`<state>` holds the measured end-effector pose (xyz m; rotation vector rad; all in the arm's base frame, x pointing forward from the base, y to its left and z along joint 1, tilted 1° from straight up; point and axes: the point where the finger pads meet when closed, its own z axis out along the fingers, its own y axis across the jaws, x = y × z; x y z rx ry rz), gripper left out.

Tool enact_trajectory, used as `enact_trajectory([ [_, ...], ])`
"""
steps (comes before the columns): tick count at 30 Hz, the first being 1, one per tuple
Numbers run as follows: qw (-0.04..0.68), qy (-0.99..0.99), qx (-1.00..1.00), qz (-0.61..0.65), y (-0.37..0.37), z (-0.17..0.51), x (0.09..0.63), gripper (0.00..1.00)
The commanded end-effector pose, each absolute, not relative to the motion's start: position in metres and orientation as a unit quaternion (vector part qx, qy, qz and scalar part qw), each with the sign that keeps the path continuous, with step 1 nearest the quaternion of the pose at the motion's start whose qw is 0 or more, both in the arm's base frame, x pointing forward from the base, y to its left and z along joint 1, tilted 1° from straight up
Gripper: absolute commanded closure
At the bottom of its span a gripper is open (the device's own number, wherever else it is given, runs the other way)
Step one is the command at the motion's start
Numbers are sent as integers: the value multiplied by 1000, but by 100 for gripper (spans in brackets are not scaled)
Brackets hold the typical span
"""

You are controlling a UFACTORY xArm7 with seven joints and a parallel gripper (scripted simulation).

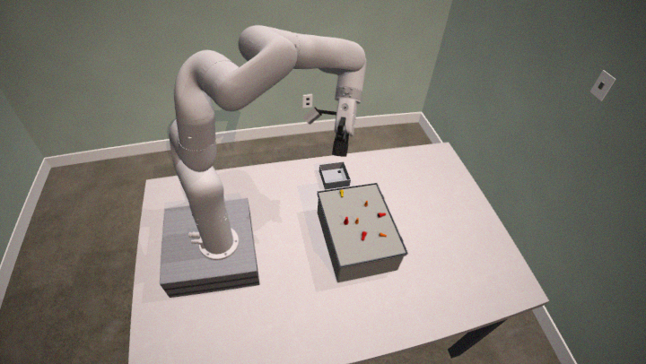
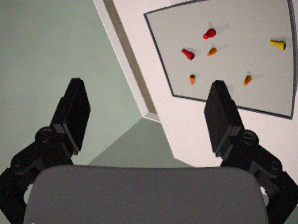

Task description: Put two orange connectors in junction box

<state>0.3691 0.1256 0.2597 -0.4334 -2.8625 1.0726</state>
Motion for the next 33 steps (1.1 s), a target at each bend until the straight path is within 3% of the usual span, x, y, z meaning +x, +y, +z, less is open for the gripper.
enact_trajectory([
  [1,26,-927,-141,346,126,261,370,0],
  [22,27,-928,-142,342,125,259,370,0],
  [33,44,-946,-166,275,115,232,380,0],
])
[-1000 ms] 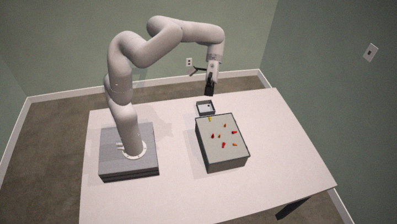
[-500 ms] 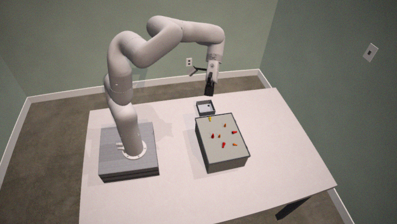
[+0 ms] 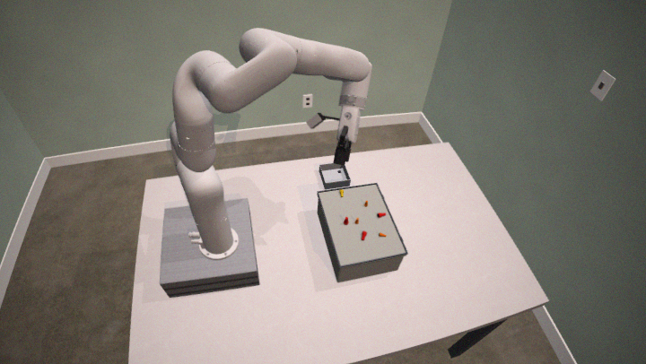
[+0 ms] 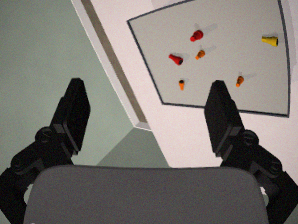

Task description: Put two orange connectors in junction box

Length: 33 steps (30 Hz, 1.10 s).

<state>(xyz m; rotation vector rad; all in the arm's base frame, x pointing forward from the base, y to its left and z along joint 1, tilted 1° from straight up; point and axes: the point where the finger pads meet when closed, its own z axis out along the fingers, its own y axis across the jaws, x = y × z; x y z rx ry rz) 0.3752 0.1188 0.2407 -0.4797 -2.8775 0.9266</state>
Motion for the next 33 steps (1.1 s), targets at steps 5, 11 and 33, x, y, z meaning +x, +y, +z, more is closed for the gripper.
enact_trajectory([
  [5,51,-955,-190,222,107,214,388,0],
  [11,48,-960,-240,132,91,191,404,0],
  [33,2,-935,-354,-13,44,170,438,0],
])
